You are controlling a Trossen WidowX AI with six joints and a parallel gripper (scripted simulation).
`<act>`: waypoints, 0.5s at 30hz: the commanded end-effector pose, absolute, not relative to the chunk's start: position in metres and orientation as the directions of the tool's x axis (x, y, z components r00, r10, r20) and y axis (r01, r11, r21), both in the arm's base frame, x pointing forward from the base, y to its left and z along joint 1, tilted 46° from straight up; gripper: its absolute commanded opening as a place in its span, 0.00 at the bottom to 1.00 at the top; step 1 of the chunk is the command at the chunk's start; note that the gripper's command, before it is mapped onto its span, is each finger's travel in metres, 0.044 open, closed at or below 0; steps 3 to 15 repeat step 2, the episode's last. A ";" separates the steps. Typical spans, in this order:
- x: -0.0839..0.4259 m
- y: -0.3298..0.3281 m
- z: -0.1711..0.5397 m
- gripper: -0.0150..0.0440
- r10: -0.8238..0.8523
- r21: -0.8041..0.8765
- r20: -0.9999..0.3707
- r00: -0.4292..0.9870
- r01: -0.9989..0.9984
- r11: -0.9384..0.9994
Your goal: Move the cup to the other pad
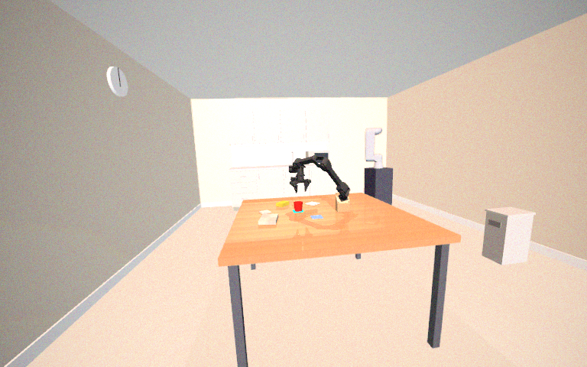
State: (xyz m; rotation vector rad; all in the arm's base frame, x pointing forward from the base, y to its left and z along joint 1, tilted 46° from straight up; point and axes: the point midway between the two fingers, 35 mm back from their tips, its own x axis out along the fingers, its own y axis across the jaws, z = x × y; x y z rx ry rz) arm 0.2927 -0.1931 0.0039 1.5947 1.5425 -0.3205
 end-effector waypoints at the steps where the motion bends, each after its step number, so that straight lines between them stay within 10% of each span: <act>1: 0.293 -0.191 0.003 1.00 0.684 0.396 -0.703 0.196 0.906 0.148; 15: 0.293 -0.191 0.003 1.00 0.684 0.396 -0.703 0.196 0.906 0.148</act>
